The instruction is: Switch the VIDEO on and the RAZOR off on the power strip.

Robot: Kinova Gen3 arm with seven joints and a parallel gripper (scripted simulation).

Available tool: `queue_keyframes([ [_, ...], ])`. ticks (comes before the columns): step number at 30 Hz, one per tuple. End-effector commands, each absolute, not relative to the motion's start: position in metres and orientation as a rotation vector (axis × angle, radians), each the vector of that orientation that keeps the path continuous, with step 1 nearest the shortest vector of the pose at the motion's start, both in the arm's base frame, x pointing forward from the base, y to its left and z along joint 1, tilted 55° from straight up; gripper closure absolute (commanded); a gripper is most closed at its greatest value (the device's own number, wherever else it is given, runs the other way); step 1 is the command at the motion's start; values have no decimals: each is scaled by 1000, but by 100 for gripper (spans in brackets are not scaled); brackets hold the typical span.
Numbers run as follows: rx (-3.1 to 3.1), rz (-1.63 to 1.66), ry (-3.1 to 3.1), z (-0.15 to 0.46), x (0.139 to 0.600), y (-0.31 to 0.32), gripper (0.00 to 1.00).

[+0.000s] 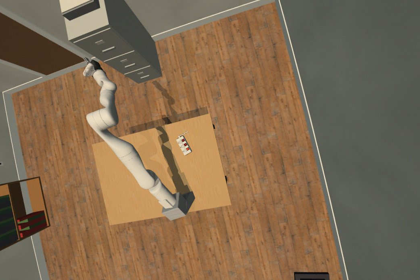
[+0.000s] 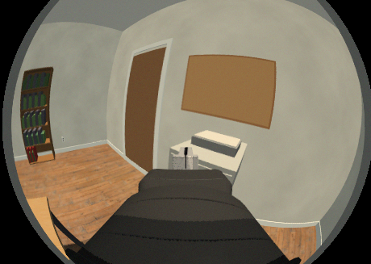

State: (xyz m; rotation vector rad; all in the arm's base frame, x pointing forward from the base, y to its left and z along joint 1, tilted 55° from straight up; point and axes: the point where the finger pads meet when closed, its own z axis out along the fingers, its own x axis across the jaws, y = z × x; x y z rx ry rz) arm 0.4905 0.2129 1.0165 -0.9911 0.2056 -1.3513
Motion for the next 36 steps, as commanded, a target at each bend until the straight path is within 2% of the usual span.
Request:
queue_keyframes([
  [1,-990,-1352,204,1017,489,213,100],
  [20,-994,-1319,259,1009,502,203,100],
  [30,-993,-1263,353,993,522,185,100],
  [36,-989,-1190,484,968,550,157,100],
])
